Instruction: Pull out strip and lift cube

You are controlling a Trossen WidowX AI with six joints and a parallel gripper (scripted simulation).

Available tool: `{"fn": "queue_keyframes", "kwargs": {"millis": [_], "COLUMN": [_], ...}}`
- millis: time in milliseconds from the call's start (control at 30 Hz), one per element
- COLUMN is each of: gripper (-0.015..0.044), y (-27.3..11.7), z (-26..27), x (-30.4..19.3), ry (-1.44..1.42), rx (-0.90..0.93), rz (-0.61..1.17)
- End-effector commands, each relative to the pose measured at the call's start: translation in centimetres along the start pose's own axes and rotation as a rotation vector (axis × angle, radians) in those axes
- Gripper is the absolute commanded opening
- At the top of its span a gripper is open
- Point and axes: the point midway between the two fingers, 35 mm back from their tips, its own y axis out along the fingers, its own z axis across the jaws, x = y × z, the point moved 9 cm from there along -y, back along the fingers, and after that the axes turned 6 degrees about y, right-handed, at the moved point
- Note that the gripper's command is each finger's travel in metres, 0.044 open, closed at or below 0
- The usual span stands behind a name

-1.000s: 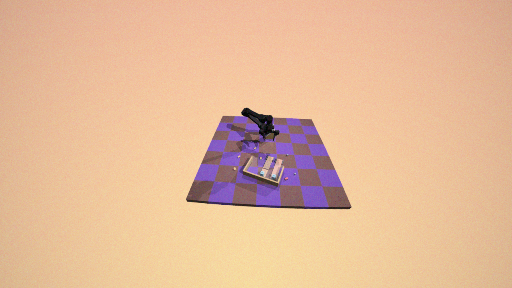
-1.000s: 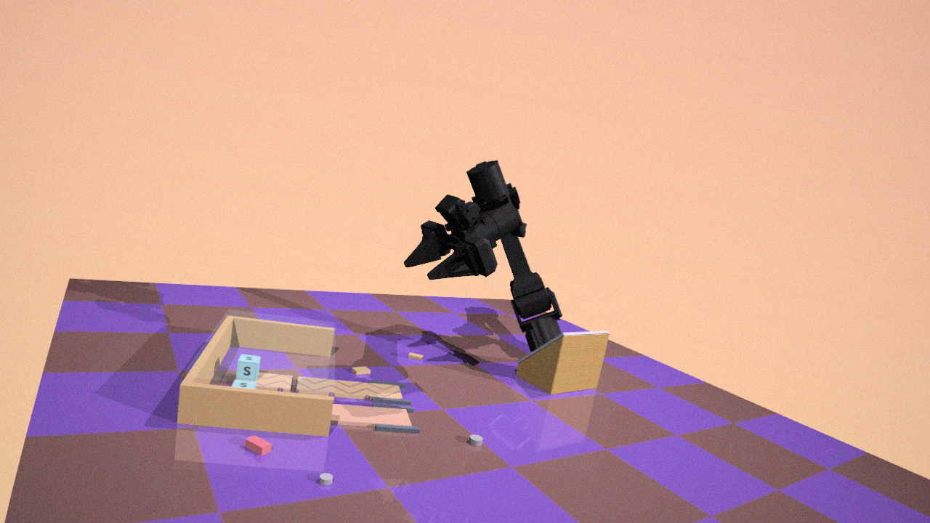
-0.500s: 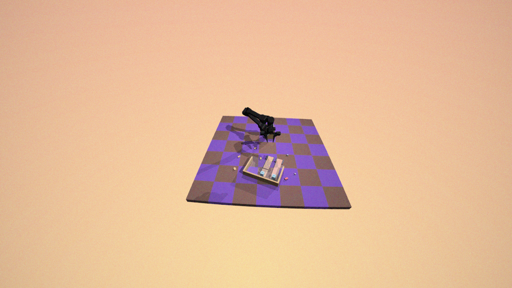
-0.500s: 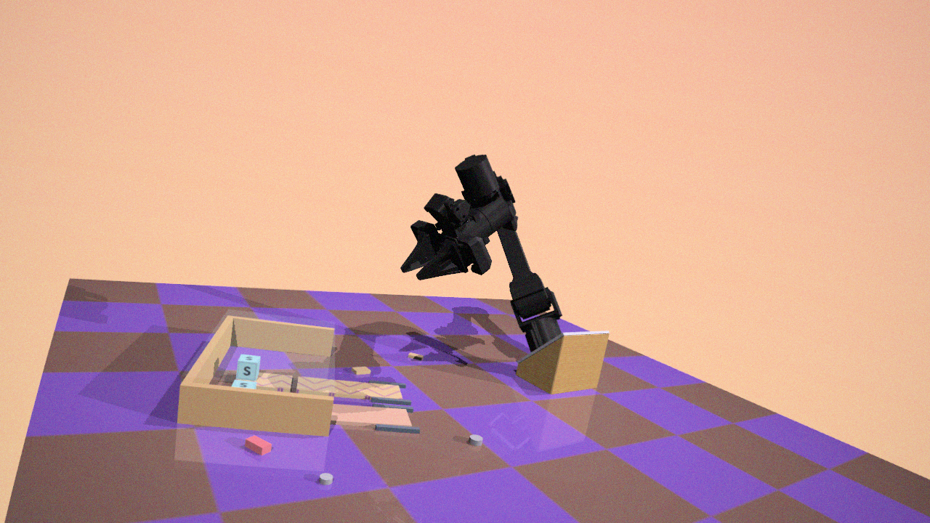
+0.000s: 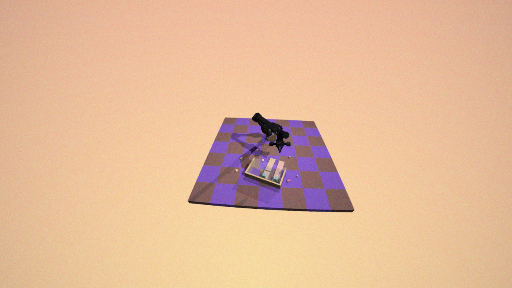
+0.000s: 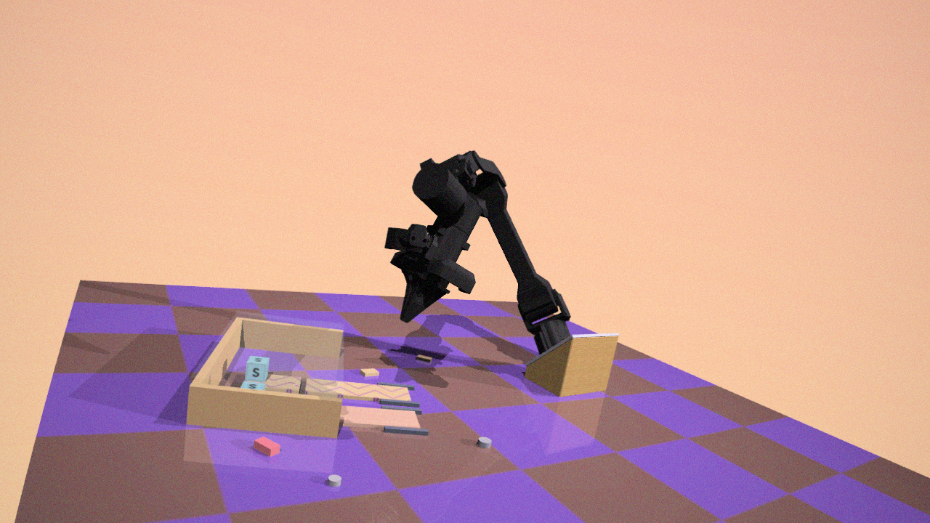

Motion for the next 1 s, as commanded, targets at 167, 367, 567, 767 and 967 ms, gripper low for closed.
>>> {"fn": "queue_keyframes", "kwargs": {"millis": [167,367,567,767,967], "gripper": [0.0000,0.0000,0.0000,0.0000,0.0000], "y": [6.6,7.3,7.8,8.8,9.7], "z": [3.8,3.5,3.5,3.4,3.3], "x": [0.6,1.3,1.1,0.8,0.4], "ry": [0.182,0.196,0.196,0.196,0.196], "rx": [-0.183,-0.202,-0.202,-0.201,-0.201], "rz": [0.335,0.357,0.357,0.357,0.357]}}
